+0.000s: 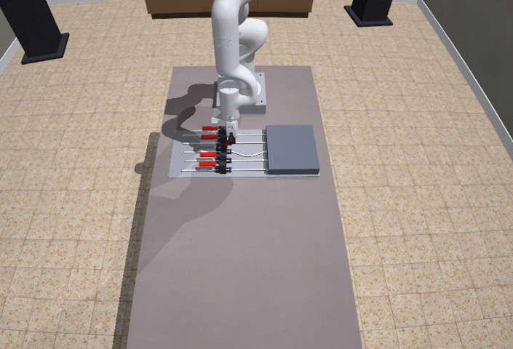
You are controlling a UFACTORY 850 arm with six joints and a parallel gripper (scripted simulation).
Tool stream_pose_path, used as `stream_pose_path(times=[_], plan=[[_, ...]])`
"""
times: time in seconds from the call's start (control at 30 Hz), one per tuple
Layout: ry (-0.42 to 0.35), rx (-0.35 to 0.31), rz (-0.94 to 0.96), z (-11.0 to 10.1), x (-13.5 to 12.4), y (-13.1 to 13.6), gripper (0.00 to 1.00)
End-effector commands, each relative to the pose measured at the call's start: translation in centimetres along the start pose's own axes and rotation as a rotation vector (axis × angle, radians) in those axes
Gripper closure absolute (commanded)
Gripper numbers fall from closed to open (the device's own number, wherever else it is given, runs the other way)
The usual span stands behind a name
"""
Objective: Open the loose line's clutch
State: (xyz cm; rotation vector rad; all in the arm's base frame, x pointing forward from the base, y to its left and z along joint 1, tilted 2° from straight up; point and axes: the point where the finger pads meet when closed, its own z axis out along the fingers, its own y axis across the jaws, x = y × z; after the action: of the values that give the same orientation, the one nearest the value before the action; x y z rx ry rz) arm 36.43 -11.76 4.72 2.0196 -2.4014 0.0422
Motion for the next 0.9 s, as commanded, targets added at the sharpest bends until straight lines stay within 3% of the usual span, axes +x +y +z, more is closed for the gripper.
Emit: stream_pose_path(times=[0.0, 0.87], plan=[[0.004, 0.001, 0.0, 0.4, -0.5, 0.0, 1.0], [0.004, 0.001, 0.0, 1.5, -1.5, 0.0, 1.0]])
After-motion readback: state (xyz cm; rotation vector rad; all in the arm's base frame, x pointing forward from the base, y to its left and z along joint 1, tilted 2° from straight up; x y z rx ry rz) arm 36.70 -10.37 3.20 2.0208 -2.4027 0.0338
